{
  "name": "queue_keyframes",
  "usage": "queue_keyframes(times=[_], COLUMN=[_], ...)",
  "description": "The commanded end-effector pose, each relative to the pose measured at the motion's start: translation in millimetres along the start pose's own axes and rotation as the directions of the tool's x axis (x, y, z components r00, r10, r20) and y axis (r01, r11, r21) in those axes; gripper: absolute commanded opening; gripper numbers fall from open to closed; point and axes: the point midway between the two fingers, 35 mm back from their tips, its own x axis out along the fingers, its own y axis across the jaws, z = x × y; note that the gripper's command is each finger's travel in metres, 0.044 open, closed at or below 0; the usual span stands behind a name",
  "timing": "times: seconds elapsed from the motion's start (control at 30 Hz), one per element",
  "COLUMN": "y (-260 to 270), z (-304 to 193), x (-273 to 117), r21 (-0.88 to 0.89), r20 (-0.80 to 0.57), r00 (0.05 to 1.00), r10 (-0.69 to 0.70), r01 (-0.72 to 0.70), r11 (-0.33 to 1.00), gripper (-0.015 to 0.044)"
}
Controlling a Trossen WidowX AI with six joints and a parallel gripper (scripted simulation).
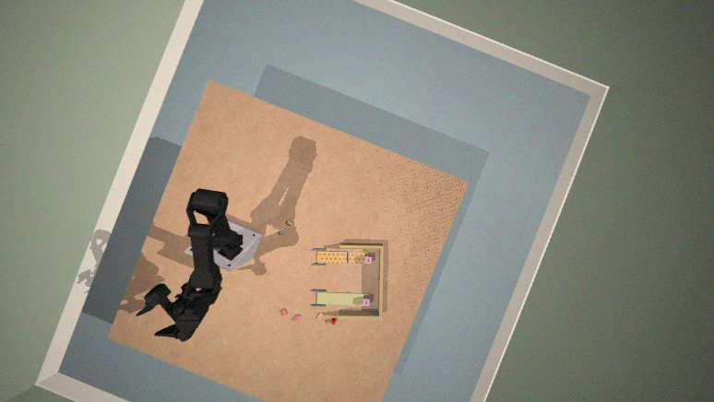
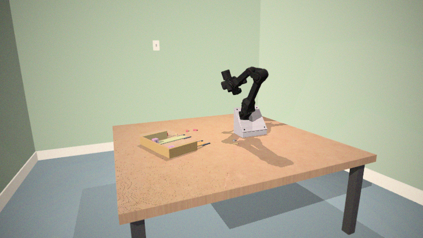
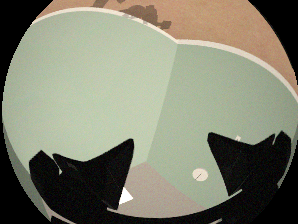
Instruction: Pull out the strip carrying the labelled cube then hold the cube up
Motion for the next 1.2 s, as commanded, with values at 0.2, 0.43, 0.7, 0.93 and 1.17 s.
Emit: queue_keyframes(times=[0.2,0.43,0.7,0.93,1.17], y=[-61.6,-121.8,-151.4,-168.4,-175.2], z=[-16.6,-26.0,-24.4,-17.1,-3.9], x=[-31.9,-92.8,-144.7,-195.8,-249.2], r21=[0.476,0.835,0.961,0.996,0.945], r20=[-0.085,-0.136,-0.127,-0.087,-0.014], r00=[0.93,0.693,0.463,0.227,-0.023], r10=[-0.358,-0.708,-0.877,-0.97,-1.0], r01=[0.353,0.465,0.277,-0.013,-0.328], r11=[0.806,0.295,0.007,-0.092,-0.006], gripper=[0.04,0.04,0.04,0.04,0.04])
